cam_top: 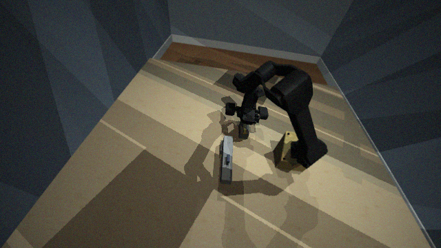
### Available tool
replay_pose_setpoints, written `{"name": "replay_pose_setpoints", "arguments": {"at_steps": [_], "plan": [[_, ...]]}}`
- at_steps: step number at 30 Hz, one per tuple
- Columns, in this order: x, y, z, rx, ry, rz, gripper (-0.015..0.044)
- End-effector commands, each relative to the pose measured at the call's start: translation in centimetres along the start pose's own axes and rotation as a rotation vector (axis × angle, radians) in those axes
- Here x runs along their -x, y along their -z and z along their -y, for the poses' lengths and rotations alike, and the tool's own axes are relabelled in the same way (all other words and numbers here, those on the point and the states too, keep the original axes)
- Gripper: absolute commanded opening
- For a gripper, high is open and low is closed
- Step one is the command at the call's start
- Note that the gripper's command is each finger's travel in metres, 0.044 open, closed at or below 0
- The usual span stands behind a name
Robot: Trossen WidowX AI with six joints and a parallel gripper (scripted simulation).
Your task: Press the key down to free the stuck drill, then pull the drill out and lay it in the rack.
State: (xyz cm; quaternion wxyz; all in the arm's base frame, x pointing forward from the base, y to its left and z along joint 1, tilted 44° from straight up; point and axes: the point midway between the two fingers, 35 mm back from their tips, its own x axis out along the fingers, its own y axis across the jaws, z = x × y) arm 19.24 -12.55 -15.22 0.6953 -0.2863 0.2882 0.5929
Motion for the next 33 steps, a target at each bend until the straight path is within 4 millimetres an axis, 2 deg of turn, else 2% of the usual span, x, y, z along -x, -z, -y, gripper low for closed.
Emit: {"name": "replay_pose_setpoints", "arguments": {"at_steps": [1, 6, 7, 23, 33], "plan": [[-0.7, -0.1, -0.2, -0.006, -0.005, 0.011, 0.0000], [-0.9, -0.2, -0.3, -0.006, -0.005, 0.011, 0.0000], [-0.2, 0.1, -0.2, -0.002, 0.001, -0.002, 0.0026], [0.0, 0.1, -0.2, -0.003, 0.000, -0.001, 0.0440], [4.5, 0.1, -0.3, -0.006, -0.006, 0.009, 0.0440]]}}
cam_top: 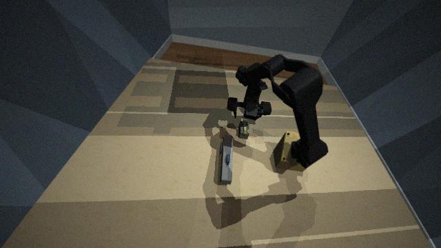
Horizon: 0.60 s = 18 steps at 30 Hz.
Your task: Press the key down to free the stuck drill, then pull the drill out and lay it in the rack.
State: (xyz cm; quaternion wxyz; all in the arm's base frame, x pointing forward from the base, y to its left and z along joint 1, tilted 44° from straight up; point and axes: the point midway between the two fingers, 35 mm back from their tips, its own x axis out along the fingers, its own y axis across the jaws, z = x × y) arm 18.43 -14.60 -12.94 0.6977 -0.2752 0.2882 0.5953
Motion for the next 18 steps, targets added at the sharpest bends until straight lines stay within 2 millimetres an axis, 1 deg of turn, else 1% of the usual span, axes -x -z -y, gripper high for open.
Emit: {"name": "replay_pose_setpoints", "arguments": {"at_steps": [1, 8, 10, 11, 12, 15, 18], "plan": [[1.8, 0.0, 0.1, 0.009, 0.001, -0.007, 0.0440], [4.6, 0.1, 0.2, 0.009, 0.000, -0.008, 0.0440], [4.7, 0.1, 0.2, 0.009, 0.000, -0.008, 0.0440], [4.0, 0.2, 0.3, 0.001, 0.003, -0.007, 0.0440], [4.1, 0.2, 0.4, 0.002, 0.003, -0.014, 0.0440], [4.8, 0.5, 1.5, 0.007, 0.006, -0.069, 0.0440], [6.1, 0.8, 3.3, 0.016, 0.018, -0.159, 0.0440]]}}
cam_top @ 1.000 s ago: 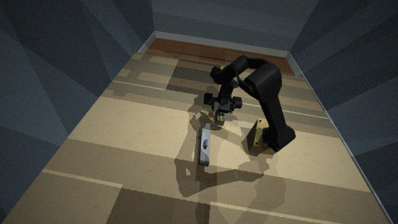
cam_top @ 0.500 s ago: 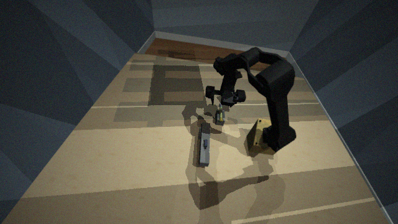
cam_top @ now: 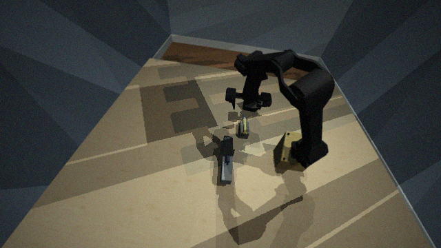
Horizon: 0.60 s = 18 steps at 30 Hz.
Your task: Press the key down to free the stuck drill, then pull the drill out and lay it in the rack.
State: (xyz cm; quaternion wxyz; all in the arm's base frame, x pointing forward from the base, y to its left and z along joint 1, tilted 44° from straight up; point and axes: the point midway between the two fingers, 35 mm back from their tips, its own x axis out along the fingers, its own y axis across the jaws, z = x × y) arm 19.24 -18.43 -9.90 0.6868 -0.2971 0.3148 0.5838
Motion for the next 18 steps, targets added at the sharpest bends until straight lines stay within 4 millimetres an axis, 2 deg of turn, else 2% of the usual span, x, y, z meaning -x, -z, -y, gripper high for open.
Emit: {"name": "replay_pose_setpoints", "arguments": {"at_steps": [1, 10, 18], "plan": [[1.8, 0.4, 2.5, 0.020, 0.024, -0.113, 0.0440], [6.9, 0.2, 8.8, 0.045, 0.155, -0.351, 0.0440], [11.5, -2.2, 14.4, 0.101, 0.304, -0.524, 0.0440]]}}
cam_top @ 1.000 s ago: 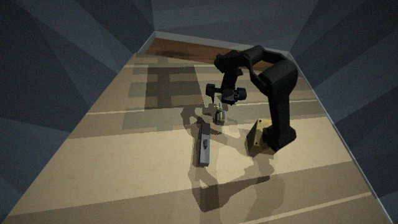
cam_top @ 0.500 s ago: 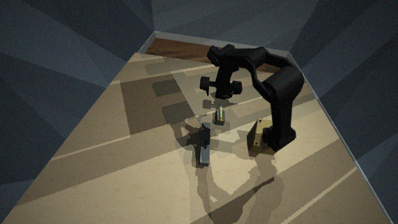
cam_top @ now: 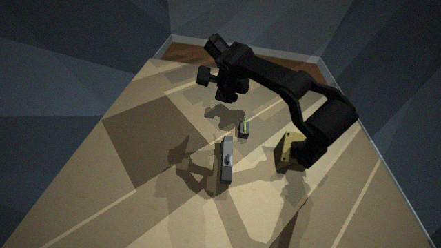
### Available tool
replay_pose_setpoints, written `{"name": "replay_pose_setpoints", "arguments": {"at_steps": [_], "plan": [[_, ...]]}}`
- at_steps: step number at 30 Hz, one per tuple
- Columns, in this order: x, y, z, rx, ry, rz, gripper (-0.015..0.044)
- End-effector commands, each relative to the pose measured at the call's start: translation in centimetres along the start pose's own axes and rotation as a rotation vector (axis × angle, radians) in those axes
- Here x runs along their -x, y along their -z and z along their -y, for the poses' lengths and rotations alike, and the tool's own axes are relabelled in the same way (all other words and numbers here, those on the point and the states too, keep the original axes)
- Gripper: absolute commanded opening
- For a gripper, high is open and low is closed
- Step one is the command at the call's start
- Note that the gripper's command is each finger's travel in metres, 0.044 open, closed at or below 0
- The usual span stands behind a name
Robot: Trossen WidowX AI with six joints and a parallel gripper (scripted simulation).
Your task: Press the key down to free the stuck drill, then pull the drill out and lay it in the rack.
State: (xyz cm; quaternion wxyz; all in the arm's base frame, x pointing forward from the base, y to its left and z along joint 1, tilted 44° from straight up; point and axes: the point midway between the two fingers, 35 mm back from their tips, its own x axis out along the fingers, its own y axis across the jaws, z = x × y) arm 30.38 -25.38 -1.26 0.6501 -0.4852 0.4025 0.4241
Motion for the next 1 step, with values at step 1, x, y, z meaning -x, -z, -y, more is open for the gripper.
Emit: {"name": "replay_pose_setpoints", "arguments": {"at_steps": [1], "plan": [[2.11, -0.39, 3.33, 0.022, 0.082, -0.079, 0.0440]]}}
